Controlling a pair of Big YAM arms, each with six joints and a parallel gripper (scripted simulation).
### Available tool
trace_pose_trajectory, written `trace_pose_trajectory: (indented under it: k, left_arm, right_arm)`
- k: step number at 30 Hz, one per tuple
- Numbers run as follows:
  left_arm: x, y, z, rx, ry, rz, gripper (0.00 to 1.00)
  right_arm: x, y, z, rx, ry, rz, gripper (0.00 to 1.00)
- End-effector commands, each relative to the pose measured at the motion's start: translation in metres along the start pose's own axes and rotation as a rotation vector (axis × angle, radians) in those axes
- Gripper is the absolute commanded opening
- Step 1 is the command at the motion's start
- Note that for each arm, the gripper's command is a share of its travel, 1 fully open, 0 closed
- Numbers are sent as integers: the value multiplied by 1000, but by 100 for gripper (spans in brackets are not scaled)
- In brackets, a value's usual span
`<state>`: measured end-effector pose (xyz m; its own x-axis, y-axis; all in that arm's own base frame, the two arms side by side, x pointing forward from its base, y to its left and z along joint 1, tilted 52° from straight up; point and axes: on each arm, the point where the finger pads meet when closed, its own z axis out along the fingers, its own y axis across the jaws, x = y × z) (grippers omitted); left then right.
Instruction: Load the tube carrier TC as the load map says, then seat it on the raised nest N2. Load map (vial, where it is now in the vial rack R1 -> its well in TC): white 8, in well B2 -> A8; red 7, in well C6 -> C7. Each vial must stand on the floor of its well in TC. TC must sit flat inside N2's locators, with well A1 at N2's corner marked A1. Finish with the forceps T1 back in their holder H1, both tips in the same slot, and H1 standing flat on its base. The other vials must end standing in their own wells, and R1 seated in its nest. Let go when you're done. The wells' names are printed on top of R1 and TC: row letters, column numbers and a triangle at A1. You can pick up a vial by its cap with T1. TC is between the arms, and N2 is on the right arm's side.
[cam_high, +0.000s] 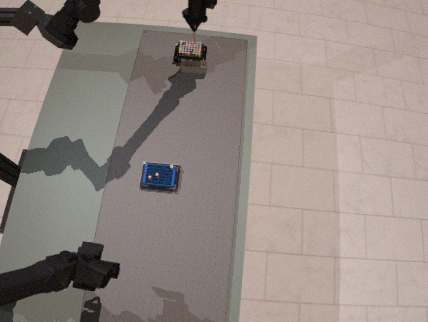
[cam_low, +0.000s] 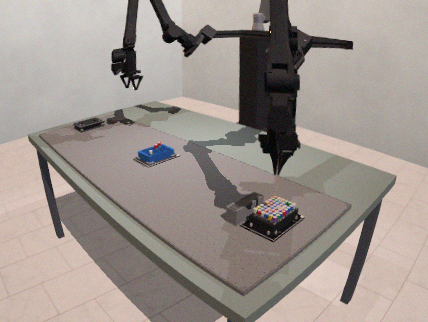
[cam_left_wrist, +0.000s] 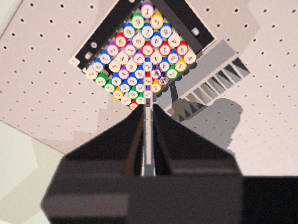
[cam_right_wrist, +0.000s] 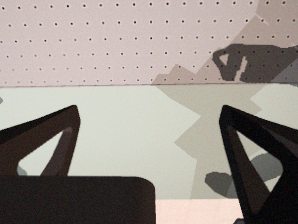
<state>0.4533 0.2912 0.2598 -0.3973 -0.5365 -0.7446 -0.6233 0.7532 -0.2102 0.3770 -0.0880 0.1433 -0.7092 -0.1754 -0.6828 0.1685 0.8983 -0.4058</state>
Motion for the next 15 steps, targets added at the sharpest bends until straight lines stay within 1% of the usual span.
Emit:
trace_pose_trajectory:
  k: [1, 7, 15]
  left_arm:
    - [-13, -8, 6, 10, -19, 1, 7]
    - [-13, -9, 7, 12, -22, 1, 7]
    - [-8, -8, 10, 9, -2, 0, 7]
  right_arm:
    - [-5, -1, -2, -1, -5, -14, 100]
    - [-5, -1, -2, -1, -5, -14, 100]
    - [-5, -1, -2, -1, -5, -14, 100]
